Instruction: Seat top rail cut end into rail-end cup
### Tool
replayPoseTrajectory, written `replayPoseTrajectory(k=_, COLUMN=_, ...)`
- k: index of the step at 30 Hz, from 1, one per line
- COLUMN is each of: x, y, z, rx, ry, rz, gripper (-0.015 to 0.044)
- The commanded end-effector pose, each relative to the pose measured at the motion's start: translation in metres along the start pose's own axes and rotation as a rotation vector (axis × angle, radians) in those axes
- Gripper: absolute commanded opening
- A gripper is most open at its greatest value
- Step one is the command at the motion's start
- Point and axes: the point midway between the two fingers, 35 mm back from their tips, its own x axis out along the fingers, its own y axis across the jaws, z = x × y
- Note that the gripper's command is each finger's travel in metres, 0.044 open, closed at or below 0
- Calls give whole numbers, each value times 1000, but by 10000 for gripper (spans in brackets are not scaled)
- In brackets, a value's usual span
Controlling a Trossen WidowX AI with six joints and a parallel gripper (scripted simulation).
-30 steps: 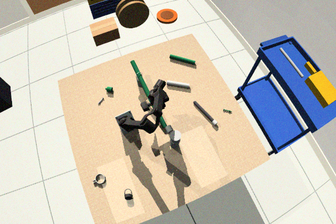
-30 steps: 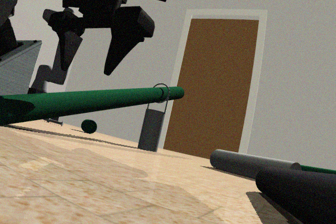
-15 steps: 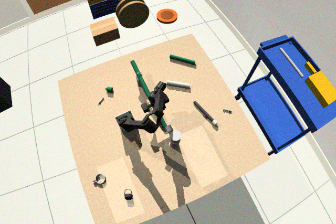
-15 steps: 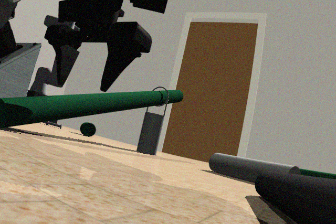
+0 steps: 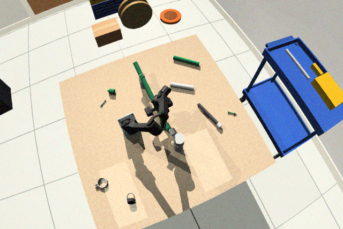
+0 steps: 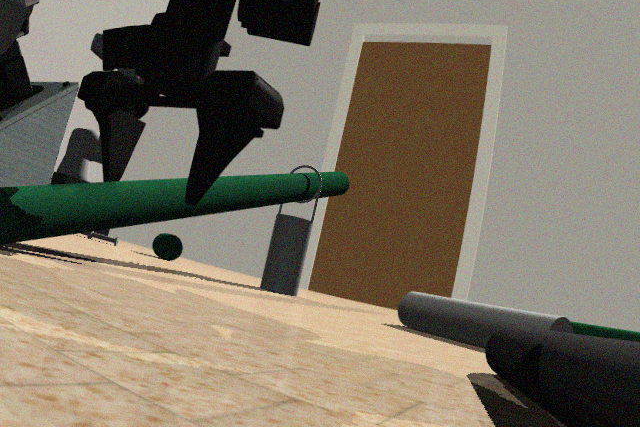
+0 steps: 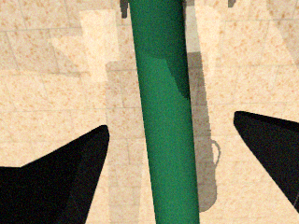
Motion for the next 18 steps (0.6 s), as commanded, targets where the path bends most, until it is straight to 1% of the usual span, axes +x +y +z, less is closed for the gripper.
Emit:
replayPoseTrajectory(k=1, x=11, y=-3, z=0, rx=-11, ry=-9, rz=-10, gripper=440)
replayPoseTrajectory(k=13, x=30, y=-5, z=1, rx=-10, ry=-12, rz=-11, gripper=440)
replayPoseTrajectory(k=18, x=32, y=-5, z=2, rx=-10, ry=-13, rz=-11, gripper=440)
